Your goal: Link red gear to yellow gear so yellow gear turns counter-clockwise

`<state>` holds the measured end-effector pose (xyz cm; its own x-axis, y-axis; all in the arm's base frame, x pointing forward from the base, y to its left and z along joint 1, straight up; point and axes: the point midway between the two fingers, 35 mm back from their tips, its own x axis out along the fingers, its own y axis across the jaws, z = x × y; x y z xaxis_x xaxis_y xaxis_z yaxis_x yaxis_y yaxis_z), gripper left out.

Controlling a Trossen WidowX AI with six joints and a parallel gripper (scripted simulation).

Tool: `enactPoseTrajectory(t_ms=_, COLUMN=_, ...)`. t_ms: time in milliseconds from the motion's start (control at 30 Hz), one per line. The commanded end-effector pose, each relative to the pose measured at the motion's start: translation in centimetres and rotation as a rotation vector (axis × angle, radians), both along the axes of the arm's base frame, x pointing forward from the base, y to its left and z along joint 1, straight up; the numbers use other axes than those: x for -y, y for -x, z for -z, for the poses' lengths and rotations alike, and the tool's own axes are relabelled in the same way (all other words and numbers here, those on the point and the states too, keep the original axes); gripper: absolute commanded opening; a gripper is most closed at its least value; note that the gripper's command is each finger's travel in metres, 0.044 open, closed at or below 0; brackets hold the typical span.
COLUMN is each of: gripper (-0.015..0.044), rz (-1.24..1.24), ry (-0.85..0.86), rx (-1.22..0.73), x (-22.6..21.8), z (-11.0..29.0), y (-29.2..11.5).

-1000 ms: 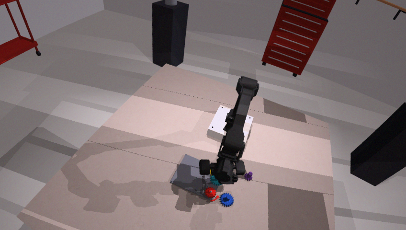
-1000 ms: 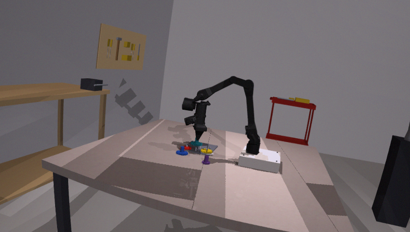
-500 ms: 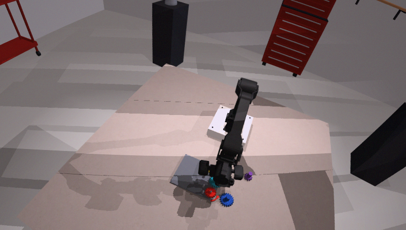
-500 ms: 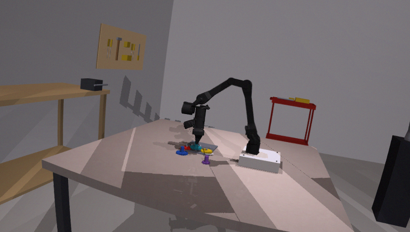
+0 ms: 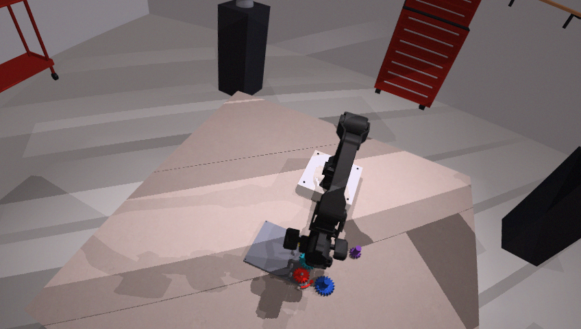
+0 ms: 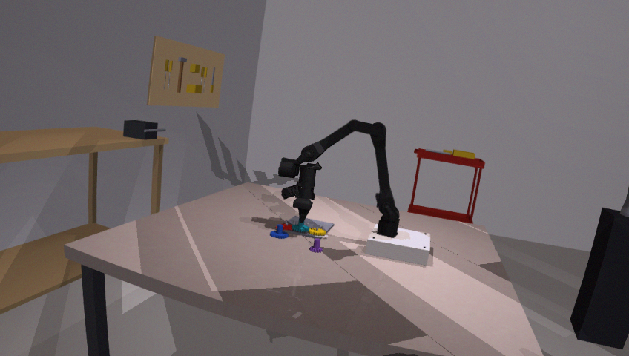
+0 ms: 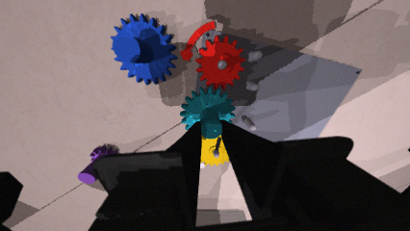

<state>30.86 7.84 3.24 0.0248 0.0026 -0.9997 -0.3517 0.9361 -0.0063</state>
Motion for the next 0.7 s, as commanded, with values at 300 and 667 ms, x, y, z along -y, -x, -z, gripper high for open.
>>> enactPoseTrajectory(t_ms=300, gripper=0.0, rz=-0.22, ry=0.007, rx=0.004, x=0.01, z=0.24, y=0.02)
enactPoseTrajectory(t_ms=667, gripper=0.0, rz=-0.222, ry=0.007, rx=0.004, x=0.03, z=0.52, y=-0.12)
